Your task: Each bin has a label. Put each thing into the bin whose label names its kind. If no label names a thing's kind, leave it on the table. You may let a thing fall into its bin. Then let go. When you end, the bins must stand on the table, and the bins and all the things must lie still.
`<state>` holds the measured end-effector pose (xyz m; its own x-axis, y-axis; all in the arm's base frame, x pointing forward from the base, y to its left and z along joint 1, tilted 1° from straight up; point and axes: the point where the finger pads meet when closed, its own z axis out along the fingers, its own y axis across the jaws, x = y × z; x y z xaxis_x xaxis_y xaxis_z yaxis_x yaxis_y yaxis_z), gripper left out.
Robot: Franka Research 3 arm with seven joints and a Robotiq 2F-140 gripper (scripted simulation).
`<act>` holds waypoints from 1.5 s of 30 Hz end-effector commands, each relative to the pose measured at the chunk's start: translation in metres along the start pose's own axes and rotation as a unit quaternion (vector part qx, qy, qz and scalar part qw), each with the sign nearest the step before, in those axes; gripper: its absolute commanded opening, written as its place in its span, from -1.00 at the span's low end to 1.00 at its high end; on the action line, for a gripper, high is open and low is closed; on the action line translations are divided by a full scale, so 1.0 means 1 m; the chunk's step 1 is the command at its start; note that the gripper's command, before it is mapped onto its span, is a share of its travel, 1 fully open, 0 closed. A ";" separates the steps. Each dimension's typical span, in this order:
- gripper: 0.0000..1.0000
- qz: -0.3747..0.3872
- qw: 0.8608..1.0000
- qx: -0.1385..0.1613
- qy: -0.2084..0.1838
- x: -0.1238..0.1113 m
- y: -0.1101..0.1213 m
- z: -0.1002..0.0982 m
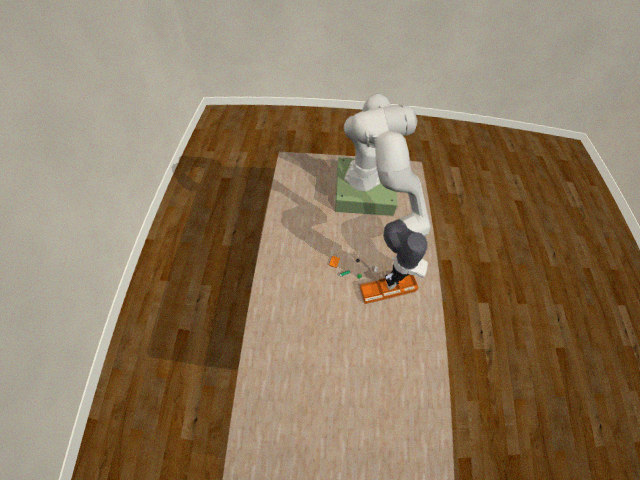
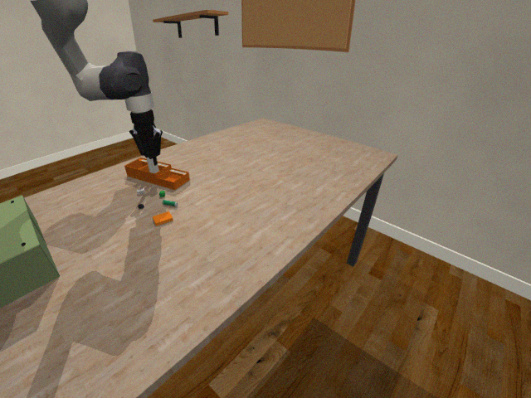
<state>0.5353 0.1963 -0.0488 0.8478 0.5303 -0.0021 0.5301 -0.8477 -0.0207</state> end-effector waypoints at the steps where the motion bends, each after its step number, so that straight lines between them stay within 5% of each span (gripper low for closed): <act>1: -0.89 0.001 1.000 0.001 -0.001 -0.001 0.000 -0.003; 17: -0.89 0.001 1.000 0.001 -0.001 -0.001 0.000 -0.022; 25: -0.89 0.001 1.000 0.001 -0.001 -0.001 0.000 -0.054; 45: -0.89 0.001 1.000 0.001 -0.001 -0.001 0.000 -0.054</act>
<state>0.5374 0.1954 0.0066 0.8515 0.5243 -0.0001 0.5242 -0.8513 -0.0199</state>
